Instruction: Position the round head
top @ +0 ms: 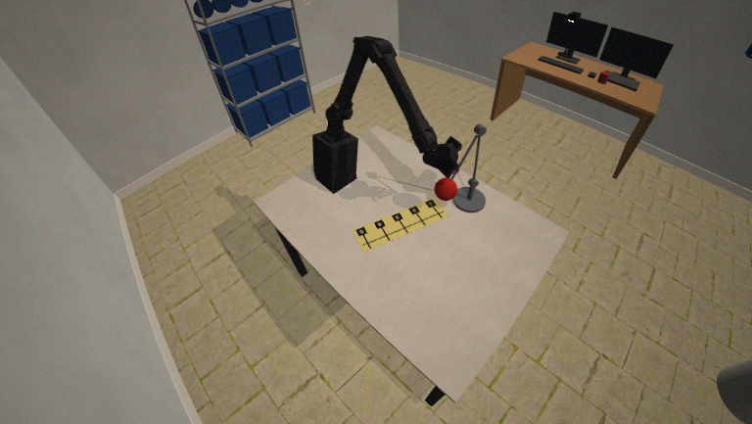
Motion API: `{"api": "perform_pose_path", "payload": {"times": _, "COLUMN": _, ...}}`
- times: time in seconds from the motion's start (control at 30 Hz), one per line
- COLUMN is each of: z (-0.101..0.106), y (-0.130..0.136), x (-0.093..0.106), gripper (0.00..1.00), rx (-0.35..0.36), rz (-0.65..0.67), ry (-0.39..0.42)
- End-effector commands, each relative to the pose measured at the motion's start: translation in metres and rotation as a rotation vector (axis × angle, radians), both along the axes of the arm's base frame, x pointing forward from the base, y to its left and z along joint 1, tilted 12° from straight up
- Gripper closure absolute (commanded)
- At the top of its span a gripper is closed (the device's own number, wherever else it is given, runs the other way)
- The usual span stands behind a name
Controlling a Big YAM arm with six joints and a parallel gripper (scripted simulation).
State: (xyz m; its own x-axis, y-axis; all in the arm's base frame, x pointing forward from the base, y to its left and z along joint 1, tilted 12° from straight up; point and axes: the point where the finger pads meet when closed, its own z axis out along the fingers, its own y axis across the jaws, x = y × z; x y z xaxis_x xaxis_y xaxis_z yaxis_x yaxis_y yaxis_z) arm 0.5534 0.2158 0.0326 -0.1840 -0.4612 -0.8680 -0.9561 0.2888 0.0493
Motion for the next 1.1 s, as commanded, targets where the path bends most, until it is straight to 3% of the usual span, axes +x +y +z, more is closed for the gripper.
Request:
{"api": "perform_pose_path", "payload": {"times": 0.0, "z": -0.018, "y": -0.018, "x": -0.005, "gripper": 1.0, "rx": -0.003, "rz": -0.01, "ry": 0.014}}
{"api": "perform_pose_path", "payload": {"times": 0.93, "z": -0.02, "y": -0.018, "x": -0.004, "gripper": 1.0, "rx": 0.006, "rz": 0.001, "ry": 0.002}}
{"api": "perform_pose_path", "payload": {"times": 1.07, "z": -0.034, "y": -0.028, "x": -0.008, "gripper": 1.0, "rx": 0.003, "rz": -0.001, "ry": 0.006}}
